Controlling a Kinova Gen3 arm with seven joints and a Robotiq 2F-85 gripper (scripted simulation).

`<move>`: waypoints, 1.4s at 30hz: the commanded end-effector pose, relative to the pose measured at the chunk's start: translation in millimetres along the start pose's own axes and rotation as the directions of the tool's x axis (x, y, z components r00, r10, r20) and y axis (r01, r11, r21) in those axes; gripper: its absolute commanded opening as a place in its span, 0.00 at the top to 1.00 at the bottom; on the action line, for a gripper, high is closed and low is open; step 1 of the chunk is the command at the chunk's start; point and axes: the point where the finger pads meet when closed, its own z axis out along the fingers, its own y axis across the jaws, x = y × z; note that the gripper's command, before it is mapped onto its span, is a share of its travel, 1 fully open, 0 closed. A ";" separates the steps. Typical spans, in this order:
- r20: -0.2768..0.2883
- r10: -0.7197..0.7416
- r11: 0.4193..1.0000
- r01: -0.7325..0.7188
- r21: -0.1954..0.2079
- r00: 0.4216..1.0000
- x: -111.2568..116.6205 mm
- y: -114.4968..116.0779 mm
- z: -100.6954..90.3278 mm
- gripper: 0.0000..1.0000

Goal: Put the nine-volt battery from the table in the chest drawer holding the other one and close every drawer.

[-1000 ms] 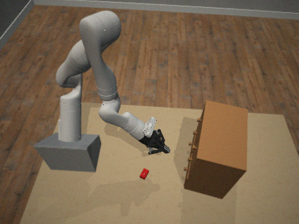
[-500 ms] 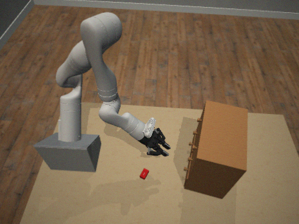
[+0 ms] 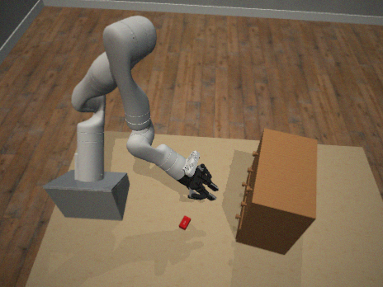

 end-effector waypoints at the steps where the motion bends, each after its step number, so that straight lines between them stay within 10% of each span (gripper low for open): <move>1: -0.002 -0.001 1.000 0.001 0.000 1.000 1.1 0.2 0.5 0.67; 42: -0.002 -0.001 1.000 0.001 0.000 1.000 27.3 0.2 62.3 0.67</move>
